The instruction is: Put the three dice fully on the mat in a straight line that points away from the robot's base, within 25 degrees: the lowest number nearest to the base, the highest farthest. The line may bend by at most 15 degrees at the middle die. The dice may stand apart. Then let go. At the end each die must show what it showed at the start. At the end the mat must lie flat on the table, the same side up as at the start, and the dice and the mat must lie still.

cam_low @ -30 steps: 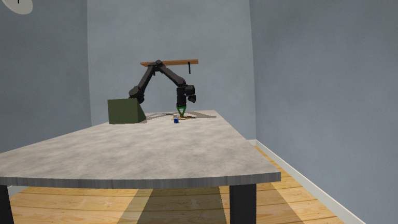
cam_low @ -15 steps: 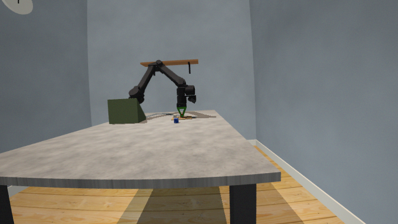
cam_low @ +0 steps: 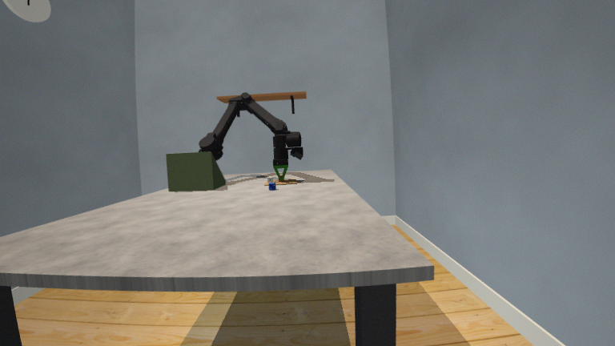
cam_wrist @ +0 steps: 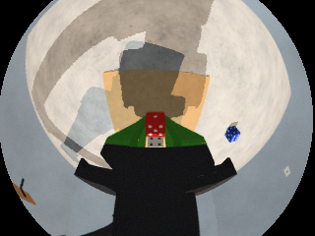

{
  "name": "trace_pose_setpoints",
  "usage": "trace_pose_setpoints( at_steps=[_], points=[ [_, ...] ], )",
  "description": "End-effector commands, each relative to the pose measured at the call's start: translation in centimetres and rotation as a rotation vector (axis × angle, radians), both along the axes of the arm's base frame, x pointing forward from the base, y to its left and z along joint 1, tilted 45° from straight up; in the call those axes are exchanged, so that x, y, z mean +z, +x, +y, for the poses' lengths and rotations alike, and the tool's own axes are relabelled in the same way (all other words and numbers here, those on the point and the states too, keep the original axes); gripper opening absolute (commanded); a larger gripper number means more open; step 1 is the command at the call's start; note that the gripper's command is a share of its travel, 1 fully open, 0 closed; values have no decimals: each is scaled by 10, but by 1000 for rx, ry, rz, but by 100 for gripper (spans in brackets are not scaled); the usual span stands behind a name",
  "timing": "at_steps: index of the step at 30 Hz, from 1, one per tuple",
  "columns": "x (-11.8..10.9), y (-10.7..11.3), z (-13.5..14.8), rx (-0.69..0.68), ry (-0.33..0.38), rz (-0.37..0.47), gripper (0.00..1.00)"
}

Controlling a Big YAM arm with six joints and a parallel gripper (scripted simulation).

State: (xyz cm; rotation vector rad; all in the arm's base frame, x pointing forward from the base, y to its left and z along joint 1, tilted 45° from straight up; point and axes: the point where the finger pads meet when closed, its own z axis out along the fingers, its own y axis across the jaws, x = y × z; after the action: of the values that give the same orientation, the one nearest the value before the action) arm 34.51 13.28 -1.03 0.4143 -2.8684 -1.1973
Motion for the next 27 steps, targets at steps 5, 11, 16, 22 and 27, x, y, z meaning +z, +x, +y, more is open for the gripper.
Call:
trace_pose_setpoints(
  at_steps=[5,11,16,22,27],
  points=[
    [0,5,1,-9,3,-5,20],
    [0,5,1,-9,3,-5,20],
    [0,5,1,-9,3,-5,20],
    [0,5,1,-9,3,-5,20],
    [0,5,1,-9,3,-5,28]
  ],
)
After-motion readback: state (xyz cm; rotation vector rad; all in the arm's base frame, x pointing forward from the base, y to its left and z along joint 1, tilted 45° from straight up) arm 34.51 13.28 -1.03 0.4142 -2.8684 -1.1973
